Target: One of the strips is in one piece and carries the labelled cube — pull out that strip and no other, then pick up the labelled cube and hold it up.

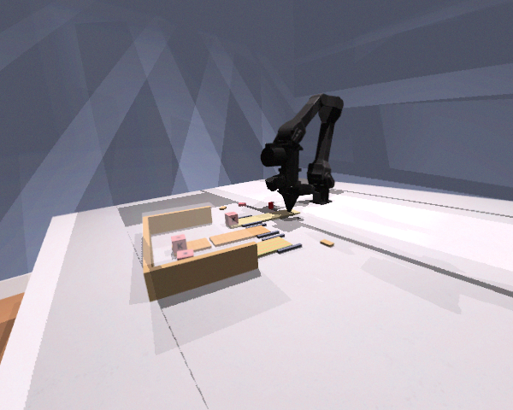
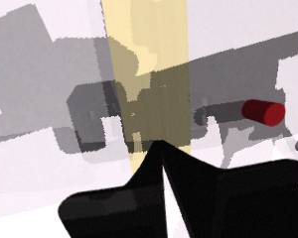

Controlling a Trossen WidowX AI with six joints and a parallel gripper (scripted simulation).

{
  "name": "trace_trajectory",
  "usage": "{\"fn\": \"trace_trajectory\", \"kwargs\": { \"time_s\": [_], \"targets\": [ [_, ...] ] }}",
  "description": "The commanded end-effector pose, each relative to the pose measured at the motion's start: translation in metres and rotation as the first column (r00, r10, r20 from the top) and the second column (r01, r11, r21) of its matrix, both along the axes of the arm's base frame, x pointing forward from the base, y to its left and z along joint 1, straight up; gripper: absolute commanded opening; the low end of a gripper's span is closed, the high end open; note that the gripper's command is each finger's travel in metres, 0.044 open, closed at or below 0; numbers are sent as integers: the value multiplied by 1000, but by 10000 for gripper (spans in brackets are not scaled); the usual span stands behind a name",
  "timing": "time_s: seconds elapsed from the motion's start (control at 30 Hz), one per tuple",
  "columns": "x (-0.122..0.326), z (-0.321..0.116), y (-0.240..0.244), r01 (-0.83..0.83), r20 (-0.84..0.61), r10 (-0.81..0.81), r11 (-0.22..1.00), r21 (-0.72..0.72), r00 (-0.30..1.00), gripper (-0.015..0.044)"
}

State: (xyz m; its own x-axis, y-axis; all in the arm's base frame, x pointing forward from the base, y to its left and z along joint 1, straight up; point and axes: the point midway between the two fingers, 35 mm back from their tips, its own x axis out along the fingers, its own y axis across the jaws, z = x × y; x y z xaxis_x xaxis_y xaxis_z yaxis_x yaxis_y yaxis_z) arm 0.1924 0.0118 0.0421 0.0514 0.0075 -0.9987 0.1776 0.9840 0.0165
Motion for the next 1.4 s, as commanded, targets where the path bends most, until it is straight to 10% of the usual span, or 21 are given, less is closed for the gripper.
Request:
{"fn": "trace_trajectory", "kwargs": {
  "time_s": [0.0, 1.27, 1.37],
  "targets": [
    [-10, -5, 0, 1, -31, -1, 1000, -2, 1000, 0],
    [-1, 42, 0, 1, -30, -1, 1000, -2, 1000, 0],
    [10, 41, -2, -20, -29, 20, 1000, -3, 999, 79]
  ]
}}
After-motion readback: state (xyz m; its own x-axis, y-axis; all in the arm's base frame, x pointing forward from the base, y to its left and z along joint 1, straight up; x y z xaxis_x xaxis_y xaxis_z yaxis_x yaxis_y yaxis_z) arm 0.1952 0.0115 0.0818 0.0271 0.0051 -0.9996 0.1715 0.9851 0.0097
